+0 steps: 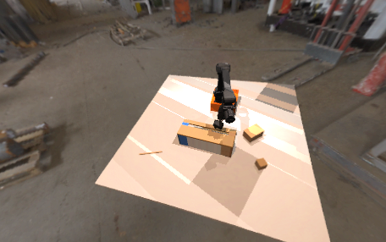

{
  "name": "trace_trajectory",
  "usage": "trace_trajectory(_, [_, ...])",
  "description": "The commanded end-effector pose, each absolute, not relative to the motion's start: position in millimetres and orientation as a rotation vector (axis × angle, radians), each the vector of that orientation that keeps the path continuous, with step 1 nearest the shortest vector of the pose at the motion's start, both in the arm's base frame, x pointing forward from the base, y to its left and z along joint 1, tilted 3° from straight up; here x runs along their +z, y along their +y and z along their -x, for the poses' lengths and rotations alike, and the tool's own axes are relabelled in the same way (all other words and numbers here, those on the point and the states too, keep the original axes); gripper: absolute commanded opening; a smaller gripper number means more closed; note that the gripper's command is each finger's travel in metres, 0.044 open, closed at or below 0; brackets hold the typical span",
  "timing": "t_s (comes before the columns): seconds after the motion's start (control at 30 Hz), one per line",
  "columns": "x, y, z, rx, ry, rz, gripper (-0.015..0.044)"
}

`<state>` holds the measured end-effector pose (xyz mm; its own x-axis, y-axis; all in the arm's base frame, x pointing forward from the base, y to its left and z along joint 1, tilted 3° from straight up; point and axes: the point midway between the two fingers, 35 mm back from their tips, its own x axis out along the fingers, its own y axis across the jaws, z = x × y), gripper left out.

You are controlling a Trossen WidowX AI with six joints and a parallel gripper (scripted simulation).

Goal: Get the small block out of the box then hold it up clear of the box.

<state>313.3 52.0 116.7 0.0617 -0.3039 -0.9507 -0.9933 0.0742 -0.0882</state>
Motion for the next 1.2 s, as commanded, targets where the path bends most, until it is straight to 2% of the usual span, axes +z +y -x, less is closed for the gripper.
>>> trace_trajectory(0.0, [110, 51, -314, 0.93, 1.414, 1.404, 0.04])
trace_trajectory(1.17, [54, 51, -317, 0.931, 1.414, 1.404, 0.04])
